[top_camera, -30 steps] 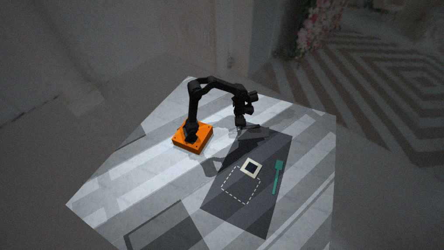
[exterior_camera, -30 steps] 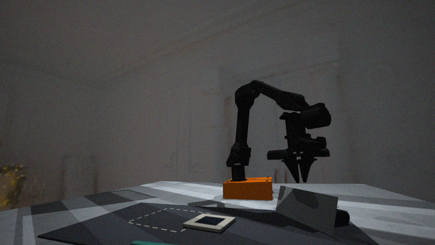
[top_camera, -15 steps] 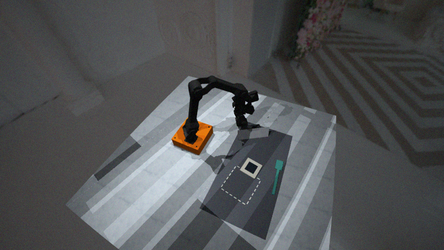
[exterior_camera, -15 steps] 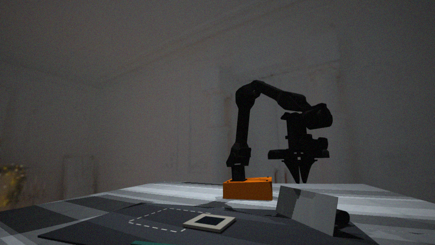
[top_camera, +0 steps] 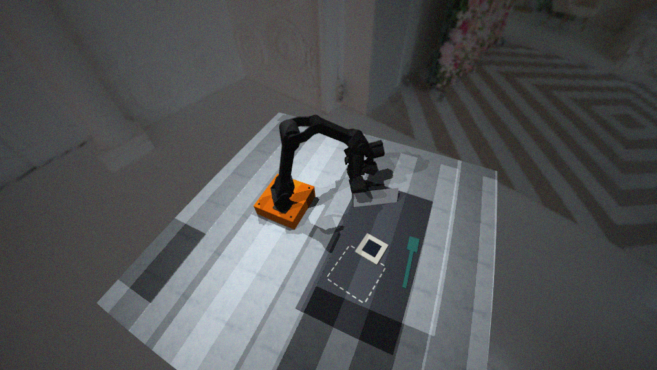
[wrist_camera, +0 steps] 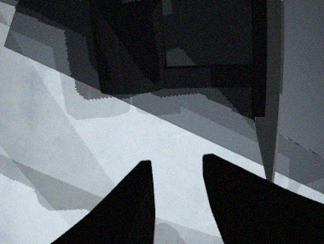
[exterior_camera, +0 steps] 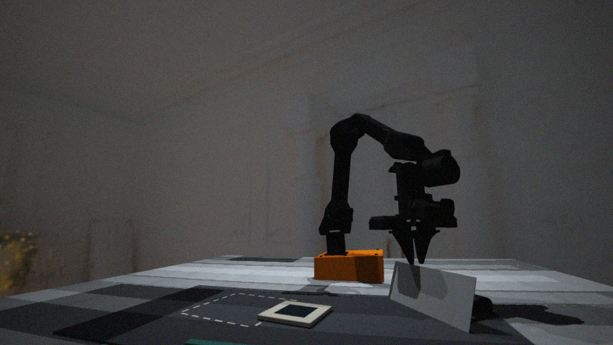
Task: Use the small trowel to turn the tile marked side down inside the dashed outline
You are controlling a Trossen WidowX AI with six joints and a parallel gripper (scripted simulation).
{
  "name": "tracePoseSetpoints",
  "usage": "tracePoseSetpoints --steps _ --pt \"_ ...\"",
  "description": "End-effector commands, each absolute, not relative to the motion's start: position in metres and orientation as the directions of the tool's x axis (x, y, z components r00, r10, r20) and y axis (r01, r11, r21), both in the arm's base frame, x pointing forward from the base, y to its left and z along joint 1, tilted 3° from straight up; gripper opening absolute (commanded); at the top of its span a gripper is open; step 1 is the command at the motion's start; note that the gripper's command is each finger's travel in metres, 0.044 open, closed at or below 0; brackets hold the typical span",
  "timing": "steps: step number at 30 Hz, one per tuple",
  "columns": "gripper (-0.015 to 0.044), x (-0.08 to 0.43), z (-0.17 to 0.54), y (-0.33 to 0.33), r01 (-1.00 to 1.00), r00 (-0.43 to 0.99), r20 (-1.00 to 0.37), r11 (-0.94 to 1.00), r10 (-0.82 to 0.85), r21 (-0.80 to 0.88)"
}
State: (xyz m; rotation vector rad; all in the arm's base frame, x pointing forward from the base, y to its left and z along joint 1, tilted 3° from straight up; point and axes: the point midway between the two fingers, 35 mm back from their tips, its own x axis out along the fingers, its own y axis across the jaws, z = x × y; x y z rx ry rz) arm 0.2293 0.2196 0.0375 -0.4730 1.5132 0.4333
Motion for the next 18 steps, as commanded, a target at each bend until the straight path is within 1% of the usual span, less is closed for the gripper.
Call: tracePoseSetpoints --steps 1,18 --pt "0.01 0.232 0.034 0.212 -0.549 0.017 -0.999 0.835 -0.028 -0.032" --pt "0.01 0.248 0.032 0.19 -0.549 0.018 -0.999 0.835 -0.029 -0.034"
